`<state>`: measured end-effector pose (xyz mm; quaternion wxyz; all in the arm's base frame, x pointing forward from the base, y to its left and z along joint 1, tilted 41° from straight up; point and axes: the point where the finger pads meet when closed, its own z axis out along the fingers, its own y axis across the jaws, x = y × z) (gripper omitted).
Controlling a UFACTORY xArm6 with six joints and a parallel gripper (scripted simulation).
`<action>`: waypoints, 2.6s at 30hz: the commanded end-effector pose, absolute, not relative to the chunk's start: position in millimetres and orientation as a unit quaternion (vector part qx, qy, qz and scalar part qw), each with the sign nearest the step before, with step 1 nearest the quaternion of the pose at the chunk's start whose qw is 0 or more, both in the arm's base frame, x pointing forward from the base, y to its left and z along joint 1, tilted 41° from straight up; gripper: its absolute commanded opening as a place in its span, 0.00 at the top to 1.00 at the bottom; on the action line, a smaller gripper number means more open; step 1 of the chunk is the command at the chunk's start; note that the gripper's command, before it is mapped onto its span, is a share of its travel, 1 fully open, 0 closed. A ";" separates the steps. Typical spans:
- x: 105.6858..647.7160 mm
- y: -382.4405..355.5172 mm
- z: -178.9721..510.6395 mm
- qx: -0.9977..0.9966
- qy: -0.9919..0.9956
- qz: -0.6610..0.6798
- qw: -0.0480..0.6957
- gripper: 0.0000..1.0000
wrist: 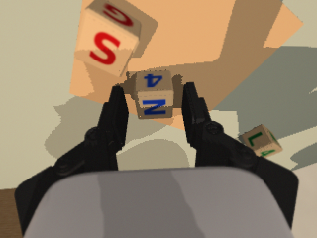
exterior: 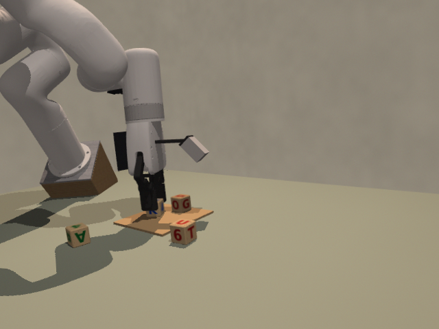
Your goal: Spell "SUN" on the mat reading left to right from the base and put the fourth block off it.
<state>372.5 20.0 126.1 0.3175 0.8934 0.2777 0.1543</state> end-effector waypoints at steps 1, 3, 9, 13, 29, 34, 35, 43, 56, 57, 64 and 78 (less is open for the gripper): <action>377.1 17.0 121.1 0.893 0.278 0.156 0.318 0.46; 378.4 15.6 119.0 0.893 0.278 0.156 0.318 0.46; 379.9 14.0 116.5 0.893 0.278 0.156 0.317 0.46; 380.1 13.7 116.0 0.893 0.278 0.156 0.317 0.46; 380.1 13.7 116.0 0.893 0.278 0.156 0.317 0.46; 380.1 13.7 116.0 0.893 0.278 0.156 0.317 0.46; 380.1 13.7 116.0 0.893 0.278 0.156 0.317 0.46; 380.1 13.7 116.0 0.893 0.278 0.156 0.317 0.46; 380.1 13.7 116.0 0.893 0.278 0.156 0.317 0.53; 380.1 13.7 116.0 0.893 0.278 0.156 0.317 0.53; 380.1 13.7 116.0 0.893 0.278 0.156 0.317 0.53; 380.1 13.7 116.0 0.893 0.278 0.156 0.317 0.73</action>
